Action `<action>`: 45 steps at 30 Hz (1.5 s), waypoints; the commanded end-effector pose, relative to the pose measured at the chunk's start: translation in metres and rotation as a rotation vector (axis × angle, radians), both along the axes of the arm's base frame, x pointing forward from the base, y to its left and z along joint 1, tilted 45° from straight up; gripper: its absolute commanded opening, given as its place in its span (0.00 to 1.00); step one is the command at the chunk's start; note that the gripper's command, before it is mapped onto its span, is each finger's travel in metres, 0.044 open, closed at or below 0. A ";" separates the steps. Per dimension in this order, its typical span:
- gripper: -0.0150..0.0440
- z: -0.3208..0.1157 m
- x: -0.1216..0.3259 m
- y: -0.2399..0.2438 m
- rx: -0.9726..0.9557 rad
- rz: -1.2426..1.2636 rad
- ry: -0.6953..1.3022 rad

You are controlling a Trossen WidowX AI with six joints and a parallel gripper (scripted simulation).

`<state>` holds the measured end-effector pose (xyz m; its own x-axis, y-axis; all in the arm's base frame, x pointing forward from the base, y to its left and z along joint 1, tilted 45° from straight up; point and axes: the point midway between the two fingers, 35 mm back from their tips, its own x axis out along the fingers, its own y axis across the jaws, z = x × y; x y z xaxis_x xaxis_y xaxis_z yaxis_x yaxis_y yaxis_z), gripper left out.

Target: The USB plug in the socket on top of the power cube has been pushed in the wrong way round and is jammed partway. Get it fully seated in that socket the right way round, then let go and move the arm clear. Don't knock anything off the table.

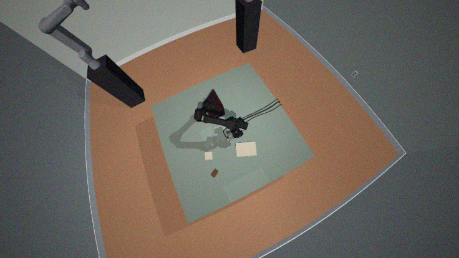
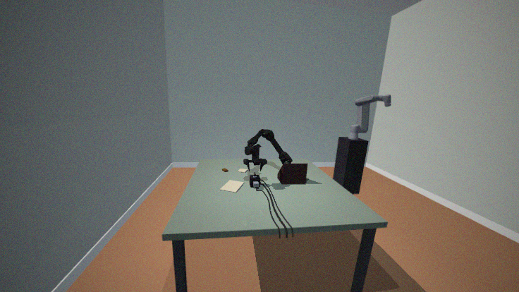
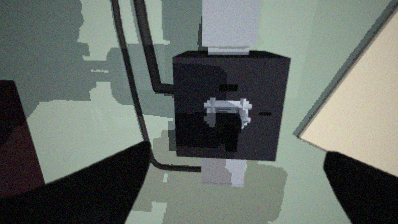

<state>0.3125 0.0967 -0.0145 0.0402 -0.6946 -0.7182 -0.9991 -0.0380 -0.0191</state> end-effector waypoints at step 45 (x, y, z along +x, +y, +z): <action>0.25 -0.008 0.000 -0.009 -0.001 -0.002 0.001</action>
